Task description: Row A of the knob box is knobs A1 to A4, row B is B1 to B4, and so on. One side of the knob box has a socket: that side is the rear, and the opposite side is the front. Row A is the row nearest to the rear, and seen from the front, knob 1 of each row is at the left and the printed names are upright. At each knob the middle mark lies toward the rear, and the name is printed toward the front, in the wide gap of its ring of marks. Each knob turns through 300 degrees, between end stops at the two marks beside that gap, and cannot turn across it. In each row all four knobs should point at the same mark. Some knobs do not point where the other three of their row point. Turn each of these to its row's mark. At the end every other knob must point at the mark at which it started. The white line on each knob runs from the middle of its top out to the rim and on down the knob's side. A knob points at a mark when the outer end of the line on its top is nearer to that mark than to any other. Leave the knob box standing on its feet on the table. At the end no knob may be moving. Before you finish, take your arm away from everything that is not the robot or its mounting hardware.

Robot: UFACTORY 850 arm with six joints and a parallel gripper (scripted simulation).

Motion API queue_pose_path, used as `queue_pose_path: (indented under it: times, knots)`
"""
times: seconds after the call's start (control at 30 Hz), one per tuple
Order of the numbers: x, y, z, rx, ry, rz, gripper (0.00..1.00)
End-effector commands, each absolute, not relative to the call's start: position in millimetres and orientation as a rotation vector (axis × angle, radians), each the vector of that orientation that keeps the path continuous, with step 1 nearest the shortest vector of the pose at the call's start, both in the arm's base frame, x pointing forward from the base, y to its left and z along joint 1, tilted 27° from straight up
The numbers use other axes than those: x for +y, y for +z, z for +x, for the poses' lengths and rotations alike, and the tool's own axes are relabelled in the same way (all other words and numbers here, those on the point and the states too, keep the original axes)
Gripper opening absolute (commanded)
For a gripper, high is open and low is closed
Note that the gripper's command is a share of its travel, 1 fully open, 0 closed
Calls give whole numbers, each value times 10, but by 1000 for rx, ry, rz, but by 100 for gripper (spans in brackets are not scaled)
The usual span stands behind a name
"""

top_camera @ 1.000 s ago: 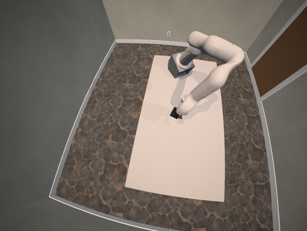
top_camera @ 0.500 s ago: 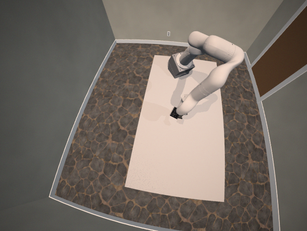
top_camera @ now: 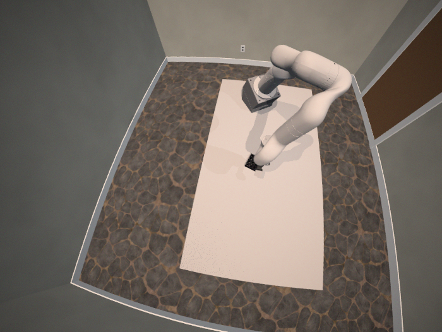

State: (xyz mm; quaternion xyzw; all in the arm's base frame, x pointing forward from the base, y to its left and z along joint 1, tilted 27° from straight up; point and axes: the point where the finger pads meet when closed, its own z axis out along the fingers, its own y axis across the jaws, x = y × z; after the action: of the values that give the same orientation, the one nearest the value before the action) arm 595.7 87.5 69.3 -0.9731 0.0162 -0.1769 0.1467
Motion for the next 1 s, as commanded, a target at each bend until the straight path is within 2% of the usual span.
queue_pose_path:
  times: [0.0,0.97]
  knots:
    - [873,700,5963,47,-511,-2801,19]
    - [773,1022,5837,47,-511,-2801,19]
